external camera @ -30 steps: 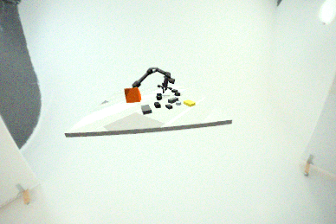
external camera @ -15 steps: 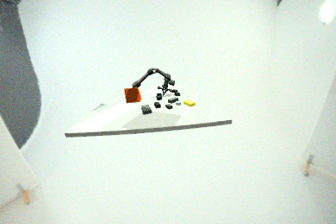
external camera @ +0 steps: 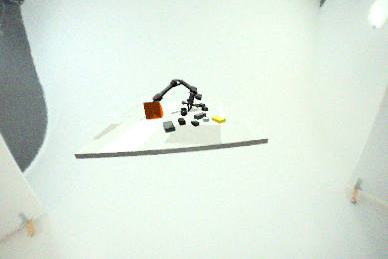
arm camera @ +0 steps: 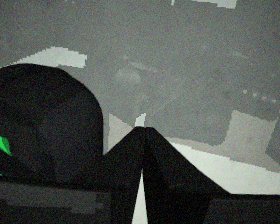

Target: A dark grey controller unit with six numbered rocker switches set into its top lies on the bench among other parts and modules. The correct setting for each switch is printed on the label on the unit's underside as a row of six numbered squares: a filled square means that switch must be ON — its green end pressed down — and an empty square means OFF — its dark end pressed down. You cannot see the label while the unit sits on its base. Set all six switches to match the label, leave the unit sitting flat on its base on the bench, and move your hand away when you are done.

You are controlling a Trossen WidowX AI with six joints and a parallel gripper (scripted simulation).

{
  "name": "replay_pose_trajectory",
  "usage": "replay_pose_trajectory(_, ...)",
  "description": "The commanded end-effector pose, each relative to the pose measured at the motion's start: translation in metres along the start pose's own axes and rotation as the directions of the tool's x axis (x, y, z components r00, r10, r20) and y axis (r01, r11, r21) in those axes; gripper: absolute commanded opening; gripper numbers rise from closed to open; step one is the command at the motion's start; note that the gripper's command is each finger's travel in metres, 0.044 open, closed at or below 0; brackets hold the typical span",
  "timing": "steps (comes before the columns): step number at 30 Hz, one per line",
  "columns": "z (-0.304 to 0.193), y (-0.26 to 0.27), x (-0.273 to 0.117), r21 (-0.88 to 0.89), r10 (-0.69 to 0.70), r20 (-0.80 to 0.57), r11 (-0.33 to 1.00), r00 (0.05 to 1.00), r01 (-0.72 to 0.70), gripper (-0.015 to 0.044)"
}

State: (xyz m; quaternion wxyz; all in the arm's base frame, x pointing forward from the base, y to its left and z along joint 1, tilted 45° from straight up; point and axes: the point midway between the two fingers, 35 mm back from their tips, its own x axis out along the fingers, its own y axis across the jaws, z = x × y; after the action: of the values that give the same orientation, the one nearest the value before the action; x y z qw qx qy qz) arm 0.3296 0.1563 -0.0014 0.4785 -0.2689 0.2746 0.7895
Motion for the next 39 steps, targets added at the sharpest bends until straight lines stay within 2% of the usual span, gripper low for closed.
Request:
replay_pose_trajectory(1,0.001,0.001,0.001,0.006,-0.001,0.006,1.000,1.000,0.001,0.0000)
replay_pose_trajectory(39,0.001,0.023,0.008,0.007,0.000,0.006,1.000,1.000,0.000,0.0000)
